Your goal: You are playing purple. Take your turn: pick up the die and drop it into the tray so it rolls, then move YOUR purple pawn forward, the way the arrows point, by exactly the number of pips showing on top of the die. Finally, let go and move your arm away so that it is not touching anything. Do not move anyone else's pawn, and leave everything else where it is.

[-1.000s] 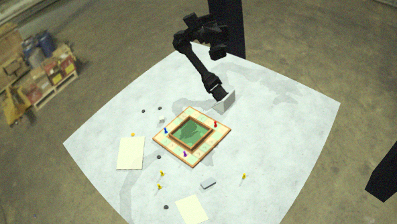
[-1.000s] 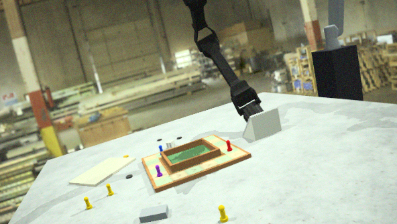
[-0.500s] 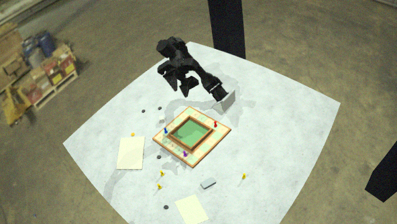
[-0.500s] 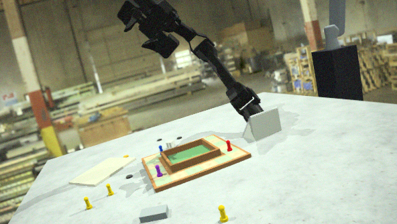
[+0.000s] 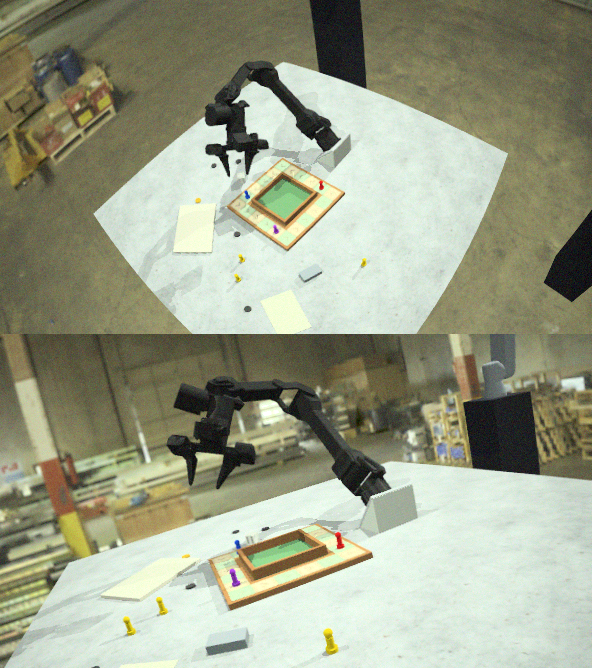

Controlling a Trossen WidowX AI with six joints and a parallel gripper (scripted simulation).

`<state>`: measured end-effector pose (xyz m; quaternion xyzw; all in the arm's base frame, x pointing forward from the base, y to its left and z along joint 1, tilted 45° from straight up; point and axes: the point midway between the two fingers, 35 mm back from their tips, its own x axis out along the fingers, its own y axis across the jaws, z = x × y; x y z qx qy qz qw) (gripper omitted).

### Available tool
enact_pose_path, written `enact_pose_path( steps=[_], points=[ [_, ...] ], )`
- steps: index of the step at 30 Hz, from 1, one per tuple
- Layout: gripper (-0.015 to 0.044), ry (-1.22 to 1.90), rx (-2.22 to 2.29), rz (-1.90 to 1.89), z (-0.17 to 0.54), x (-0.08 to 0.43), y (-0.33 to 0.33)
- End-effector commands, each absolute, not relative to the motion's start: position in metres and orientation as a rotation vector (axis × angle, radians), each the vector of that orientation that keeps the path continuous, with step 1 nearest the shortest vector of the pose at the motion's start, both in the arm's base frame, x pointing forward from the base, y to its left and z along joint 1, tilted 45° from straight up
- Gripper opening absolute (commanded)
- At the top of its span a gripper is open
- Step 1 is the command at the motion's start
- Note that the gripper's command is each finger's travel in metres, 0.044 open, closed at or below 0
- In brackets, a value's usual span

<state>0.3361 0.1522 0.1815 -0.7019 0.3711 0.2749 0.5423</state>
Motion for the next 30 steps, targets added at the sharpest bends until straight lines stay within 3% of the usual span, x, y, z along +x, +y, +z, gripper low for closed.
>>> enact_pose_path(
  steps=[1, 9, 30],
  points=[
    [0.0275, 1.147, -1.567, 0.457, 0.182, 0.329, 0.075],
    [0.0275, 1.529, -1.385, 0.117, 0.194, 0.289, -0.037],
    [0.0275, 1.544, -1.377, 0.100, 0.171, 0.297, -0.058]
  ],
)
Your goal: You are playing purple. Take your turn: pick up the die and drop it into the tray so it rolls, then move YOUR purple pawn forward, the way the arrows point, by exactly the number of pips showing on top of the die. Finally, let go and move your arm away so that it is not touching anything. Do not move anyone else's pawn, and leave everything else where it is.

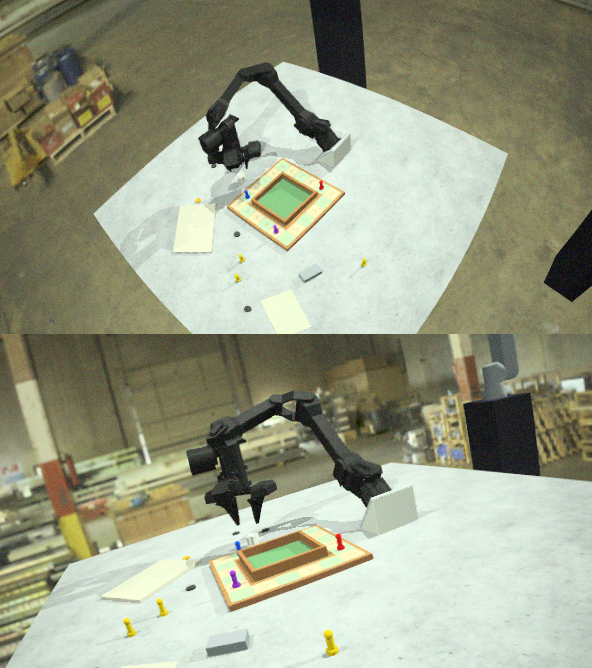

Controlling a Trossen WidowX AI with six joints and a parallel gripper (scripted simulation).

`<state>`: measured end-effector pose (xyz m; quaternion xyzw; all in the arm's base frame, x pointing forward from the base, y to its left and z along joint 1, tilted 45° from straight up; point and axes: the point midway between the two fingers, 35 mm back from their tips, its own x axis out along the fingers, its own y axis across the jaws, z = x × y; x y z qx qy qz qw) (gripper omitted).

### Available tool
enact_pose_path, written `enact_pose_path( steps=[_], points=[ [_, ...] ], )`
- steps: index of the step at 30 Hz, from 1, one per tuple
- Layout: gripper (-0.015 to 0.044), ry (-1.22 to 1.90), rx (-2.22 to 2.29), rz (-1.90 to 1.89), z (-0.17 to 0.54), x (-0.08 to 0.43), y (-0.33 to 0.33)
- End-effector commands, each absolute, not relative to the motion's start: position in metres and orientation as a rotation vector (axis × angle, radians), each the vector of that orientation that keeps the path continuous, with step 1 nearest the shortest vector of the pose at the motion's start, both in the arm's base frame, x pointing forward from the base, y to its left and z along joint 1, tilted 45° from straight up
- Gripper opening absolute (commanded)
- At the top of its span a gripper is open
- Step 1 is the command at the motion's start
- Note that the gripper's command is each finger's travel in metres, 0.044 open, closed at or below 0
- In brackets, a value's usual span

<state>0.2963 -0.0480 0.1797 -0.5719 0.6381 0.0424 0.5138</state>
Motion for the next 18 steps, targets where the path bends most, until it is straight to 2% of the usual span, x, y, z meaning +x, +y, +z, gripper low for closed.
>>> enact_pose_path(
  steps=[1, 18],
  points=[
    [0.0275, 1.544, -1.377, 0.100, 0.170, 0.297, -0.059],
    [0.0275, 1.544, -1.377, 0.099, 0.155, 0.302, -0.073]
  ],
)
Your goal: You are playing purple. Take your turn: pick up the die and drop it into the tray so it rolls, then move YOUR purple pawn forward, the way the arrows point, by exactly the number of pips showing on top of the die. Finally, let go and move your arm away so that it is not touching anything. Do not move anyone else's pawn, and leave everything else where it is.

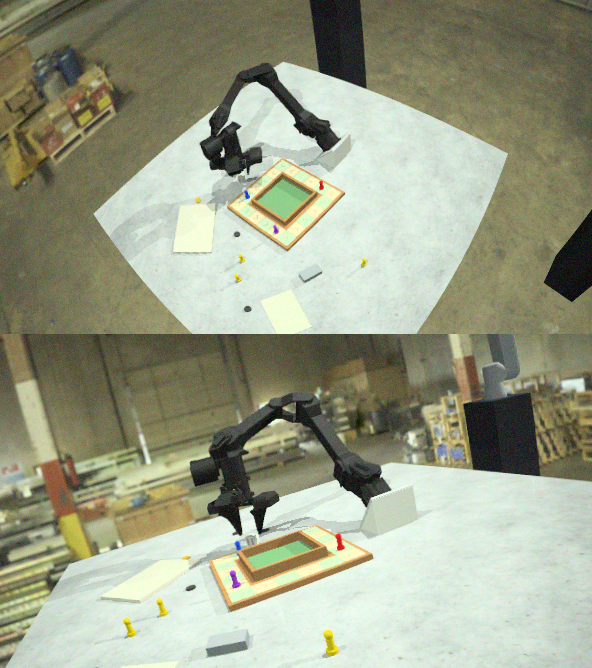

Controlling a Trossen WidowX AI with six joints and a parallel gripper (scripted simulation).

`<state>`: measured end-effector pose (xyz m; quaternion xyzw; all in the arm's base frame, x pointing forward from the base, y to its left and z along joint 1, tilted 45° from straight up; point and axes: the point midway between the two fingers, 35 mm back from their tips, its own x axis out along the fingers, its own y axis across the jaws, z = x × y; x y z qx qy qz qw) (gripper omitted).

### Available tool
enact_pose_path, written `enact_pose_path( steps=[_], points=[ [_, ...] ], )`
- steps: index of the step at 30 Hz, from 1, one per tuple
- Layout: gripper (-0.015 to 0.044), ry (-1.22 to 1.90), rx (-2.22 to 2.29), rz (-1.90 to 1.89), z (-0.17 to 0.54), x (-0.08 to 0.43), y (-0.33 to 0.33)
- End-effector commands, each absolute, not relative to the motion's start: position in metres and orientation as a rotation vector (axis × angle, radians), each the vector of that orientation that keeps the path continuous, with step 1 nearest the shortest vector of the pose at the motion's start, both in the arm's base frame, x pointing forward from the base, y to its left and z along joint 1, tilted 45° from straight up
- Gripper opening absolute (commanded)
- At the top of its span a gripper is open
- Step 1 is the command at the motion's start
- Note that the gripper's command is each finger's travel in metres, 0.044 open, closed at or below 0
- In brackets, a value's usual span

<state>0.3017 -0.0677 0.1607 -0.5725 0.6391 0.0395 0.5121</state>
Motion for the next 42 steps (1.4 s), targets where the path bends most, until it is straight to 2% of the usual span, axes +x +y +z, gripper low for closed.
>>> enact_pose_path(
  steps=[1, 8, 15, 21, 23, 42],
  points=[
    [0.0275, 1.544, -1.377, 0.099, 0.154, 0.302, -0.074],
    [0.0275, 1.544, -1.378, 0.098, 0.148, 0.303, -0.080],
    [0.0091, 1.544, -1.378, 0.098, 0.148, 0.303, -0.080],
    [0.0051, 1.544, -1.378, 0.098, 0.148, 0.303, -0.080],
    [0.0000, 1.544, -1.379, 0.099, 0.148, 0.303, -0.080],
    [0.0000, 1.515, -1.485, 0.203, 0.217, 0.288, 0.000]
  ],
)
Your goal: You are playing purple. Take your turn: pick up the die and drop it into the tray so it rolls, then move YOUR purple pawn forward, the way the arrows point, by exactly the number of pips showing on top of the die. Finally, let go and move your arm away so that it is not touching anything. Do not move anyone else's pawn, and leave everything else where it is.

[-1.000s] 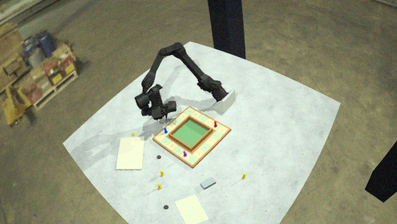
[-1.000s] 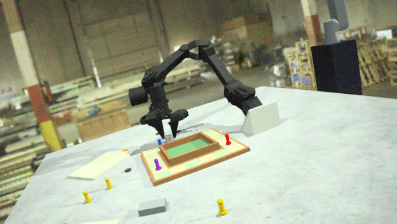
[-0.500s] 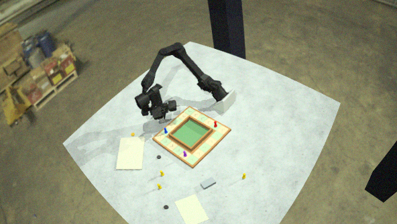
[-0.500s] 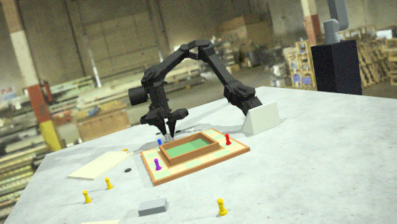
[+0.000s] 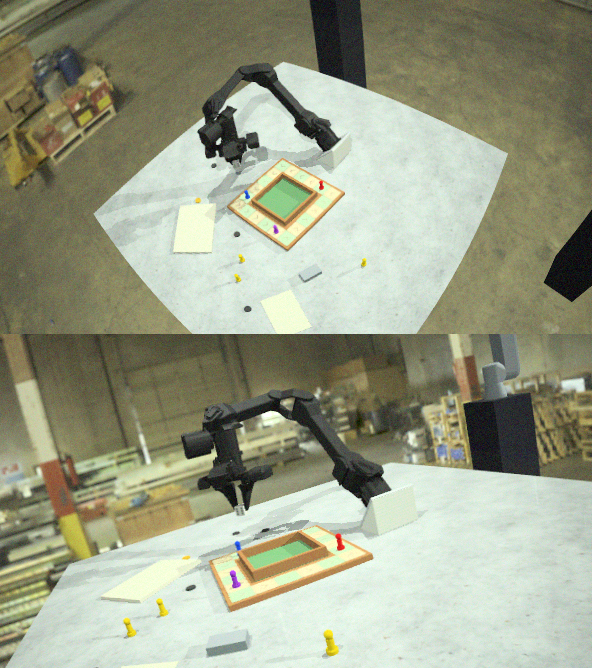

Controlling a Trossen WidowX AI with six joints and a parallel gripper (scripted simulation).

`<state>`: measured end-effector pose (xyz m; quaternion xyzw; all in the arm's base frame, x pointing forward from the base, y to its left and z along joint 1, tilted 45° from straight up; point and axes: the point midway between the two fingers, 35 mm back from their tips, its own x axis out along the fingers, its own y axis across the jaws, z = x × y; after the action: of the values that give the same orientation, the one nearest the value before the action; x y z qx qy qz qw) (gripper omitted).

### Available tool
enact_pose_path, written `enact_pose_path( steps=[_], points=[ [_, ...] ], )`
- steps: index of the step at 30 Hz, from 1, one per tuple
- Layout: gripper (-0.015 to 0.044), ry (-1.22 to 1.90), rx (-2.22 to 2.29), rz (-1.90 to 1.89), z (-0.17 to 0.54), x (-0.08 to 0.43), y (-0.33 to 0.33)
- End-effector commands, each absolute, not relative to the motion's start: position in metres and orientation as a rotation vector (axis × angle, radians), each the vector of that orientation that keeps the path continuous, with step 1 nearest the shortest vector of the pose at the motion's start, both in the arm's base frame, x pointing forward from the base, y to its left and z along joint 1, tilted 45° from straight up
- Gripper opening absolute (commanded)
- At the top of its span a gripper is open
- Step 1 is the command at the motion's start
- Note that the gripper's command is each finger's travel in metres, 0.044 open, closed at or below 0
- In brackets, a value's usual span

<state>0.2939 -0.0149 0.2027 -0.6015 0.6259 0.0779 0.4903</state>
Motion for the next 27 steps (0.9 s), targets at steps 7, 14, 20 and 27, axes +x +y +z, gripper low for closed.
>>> enact_pose_path(
  steps=[7, 14, 20, 27],
  points=[
    [0.0000, 1.511, -1.503, 0.213, 0.227, 0.283, 0.009],
    [0.0000, 1.531, -1.627, 0.374, 0.182, 0.288, 0.043],
    [0.0000, 1.548, -1.764, 0.546, 0.131, 0.281, 0.076],
    [0.0000, 1.562, -1.925, 0.740, 0.075, 0.260, 0.106]
  ],
)
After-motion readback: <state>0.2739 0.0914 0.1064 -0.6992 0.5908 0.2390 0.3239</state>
